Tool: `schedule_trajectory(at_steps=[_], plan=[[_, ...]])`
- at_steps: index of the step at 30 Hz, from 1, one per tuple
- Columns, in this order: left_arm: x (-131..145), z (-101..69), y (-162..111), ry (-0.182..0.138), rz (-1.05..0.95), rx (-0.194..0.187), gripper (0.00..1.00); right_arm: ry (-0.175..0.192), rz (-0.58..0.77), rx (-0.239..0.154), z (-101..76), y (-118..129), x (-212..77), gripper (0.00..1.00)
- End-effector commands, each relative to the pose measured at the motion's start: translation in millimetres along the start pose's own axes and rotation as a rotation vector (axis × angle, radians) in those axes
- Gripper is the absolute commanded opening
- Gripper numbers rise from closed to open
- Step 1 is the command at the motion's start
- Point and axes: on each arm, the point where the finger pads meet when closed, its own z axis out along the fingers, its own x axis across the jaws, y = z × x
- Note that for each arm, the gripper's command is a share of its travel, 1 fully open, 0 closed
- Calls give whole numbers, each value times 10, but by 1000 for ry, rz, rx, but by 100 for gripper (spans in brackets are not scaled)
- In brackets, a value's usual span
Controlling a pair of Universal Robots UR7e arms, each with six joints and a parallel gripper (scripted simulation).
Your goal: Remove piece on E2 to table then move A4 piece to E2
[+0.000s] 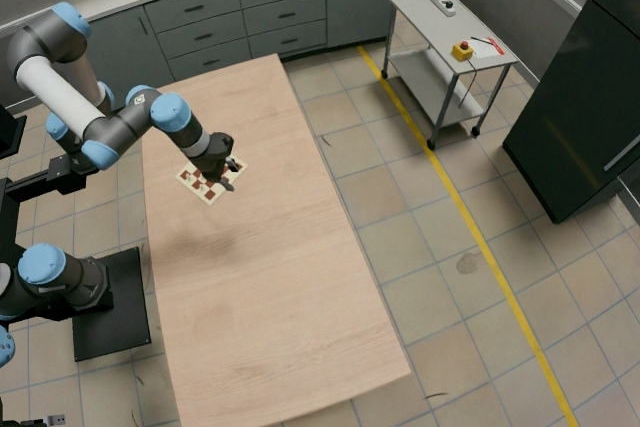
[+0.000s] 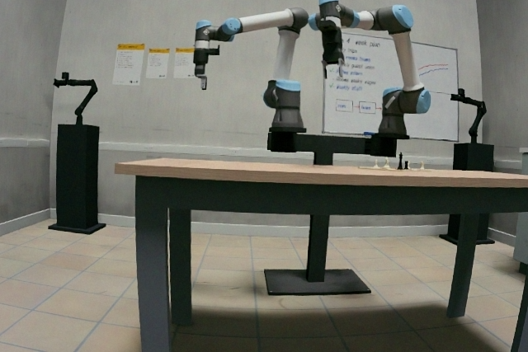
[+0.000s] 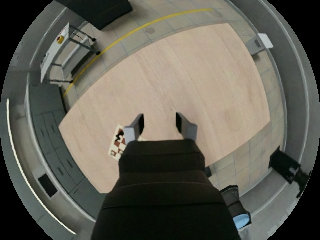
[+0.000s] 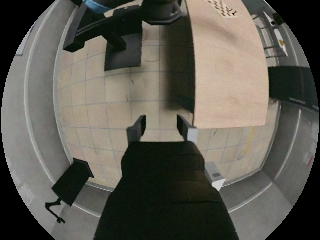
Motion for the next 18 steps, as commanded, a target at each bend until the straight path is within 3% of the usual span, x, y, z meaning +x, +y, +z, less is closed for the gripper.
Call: schedule_trajectory(at_steps=[1,6,18], plan=[[-7,161,213,-28,-64,48,100,0,0,-1,-4,3,1,100],[-19,259,353,-45,-103,74,100,0,0,-1,-4,3,1,100],[-45,752,1018,-128,-301,201,100,0,0,-1,-4,3,1,100]])
